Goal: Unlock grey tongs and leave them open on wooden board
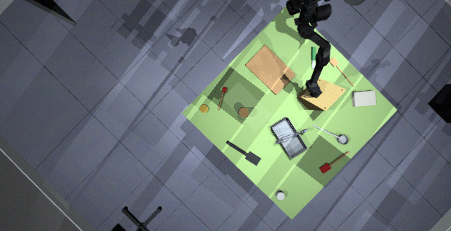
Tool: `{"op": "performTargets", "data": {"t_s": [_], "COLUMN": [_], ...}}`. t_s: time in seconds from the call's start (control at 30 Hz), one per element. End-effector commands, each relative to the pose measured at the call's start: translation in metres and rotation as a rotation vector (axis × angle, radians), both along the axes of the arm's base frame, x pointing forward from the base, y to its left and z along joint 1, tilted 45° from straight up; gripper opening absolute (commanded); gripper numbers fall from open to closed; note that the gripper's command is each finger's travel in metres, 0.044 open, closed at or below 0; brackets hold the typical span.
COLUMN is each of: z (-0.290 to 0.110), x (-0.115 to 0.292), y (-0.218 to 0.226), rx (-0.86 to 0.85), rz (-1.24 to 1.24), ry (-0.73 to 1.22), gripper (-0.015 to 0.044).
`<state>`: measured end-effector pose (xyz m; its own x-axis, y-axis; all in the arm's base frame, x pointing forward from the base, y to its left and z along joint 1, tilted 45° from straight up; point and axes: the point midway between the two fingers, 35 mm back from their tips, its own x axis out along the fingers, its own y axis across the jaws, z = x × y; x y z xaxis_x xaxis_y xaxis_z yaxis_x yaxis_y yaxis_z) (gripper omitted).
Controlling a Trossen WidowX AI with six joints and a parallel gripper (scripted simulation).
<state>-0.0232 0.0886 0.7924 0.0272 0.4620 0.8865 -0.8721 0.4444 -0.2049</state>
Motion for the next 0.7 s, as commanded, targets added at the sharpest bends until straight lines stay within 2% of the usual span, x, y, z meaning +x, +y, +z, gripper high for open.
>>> {"op": "performTargets", "data": {"t_s": [0.0, 0.03, 0.43, 0.67], "z": [0.0, 0.0, 0.002, -0.002], "x": [0.0, 0.001, 0.05, 0.105], "y": [-0.001, -0.002, -0.044, -0.07], "rx": [0.003, 0.007, 0.141, 0.216], "rz": [-0.001, -0.003, 0.011, -0.013], "ry": [0.0, 0.001, 0.091, 0.19], "gripper": [0.0426, 0.044, 0.044, 0.044]}}
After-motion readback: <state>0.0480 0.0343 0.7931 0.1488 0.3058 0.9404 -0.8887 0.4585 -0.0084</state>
